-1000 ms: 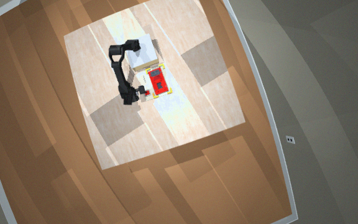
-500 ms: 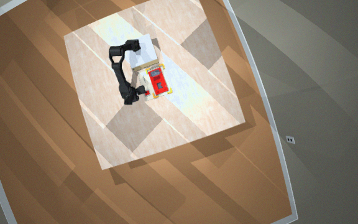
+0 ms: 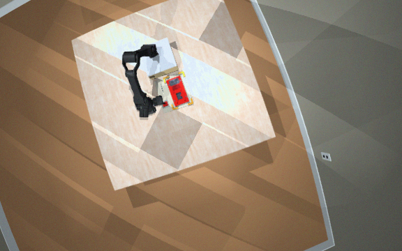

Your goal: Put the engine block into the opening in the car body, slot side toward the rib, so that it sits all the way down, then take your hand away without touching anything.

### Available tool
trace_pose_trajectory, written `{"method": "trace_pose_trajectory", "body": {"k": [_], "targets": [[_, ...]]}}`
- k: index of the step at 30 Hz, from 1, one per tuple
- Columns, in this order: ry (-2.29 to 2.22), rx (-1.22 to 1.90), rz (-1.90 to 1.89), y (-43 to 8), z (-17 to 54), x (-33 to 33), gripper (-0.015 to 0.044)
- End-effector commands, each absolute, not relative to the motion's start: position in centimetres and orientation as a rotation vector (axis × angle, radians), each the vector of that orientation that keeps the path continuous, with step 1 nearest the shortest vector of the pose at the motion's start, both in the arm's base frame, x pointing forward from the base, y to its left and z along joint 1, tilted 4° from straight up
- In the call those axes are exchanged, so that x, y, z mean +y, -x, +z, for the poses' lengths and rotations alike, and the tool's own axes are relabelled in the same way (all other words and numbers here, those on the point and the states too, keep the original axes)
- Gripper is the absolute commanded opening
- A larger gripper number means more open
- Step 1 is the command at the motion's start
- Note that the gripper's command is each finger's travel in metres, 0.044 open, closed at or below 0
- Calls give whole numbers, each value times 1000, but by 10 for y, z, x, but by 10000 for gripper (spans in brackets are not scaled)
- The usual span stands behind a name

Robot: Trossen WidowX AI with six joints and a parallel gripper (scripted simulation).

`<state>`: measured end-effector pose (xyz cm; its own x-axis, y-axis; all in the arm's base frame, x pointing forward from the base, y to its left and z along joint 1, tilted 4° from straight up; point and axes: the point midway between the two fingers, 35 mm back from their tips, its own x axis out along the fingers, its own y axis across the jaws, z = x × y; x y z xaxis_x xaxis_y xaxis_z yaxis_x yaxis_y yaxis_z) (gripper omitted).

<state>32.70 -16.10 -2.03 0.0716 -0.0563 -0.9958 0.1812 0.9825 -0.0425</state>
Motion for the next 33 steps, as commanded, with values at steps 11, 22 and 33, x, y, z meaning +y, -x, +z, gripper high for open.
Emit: {"method": "trace_pose_trajectory", "body": {"k": [11, 22, 33], "targets": [[-98, 1479, -175, -331, 24, -162, 0], [-98, 1478, -175, -329, 58, -160, 0], [-98, 1479, -175, -323, 93, -156, 0]]}}
